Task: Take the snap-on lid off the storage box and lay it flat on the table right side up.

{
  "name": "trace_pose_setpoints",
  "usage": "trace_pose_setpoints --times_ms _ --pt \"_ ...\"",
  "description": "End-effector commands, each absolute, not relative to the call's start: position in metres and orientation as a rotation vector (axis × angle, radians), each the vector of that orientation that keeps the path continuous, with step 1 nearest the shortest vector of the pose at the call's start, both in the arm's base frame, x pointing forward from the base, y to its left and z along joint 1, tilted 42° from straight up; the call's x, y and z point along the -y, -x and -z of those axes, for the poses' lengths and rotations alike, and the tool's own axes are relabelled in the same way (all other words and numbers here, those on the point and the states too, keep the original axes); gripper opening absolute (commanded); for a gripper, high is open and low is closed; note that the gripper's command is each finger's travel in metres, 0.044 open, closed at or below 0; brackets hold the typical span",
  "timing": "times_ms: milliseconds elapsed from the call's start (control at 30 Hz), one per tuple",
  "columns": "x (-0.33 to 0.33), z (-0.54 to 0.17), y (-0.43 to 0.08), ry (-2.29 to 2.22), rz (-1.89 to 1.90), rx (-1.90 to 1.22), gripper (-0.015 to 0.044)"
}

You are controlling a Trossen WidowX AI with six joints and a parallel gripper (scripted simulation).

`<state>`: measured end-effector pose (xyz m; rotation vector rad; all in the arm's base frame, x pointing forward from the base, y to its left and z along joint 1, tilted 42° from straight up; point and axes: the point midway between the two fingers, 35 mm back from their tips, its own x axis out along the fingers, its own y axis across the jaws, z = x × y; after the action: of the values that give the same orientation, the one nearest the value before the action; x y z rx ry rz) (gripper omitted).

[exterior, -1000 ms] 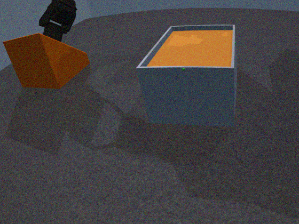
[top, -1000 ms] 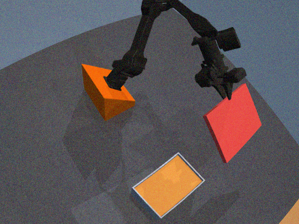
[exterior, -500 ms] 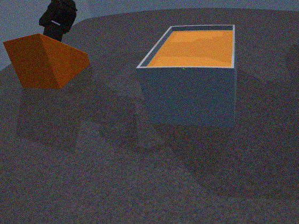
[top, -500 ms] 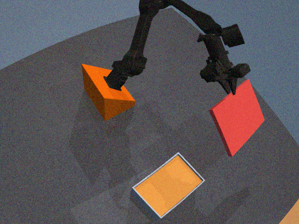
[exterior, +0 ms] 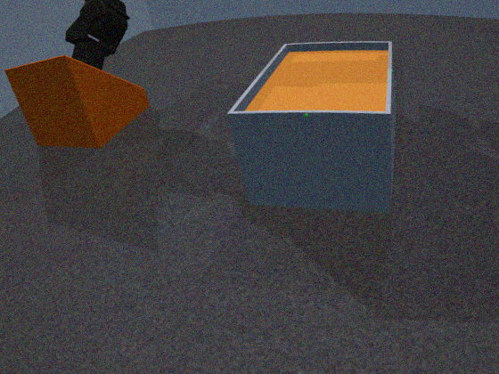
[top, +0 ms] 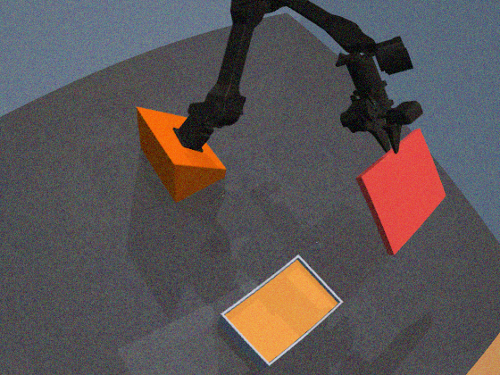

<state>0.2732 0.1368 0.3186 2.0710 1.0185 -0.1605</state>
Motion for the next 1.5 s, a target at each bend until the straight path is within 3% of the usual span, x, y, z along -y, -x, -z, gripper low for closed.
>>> trace_pose_setpoints --times_ms 0,1467 --pt "-0.136 -0.322 -0.273 -2.077 0.150 -0.999 0.0000" --pt "-0.161 -0.291 -0.269 -2.080 0.147 -0.999 0.0000"
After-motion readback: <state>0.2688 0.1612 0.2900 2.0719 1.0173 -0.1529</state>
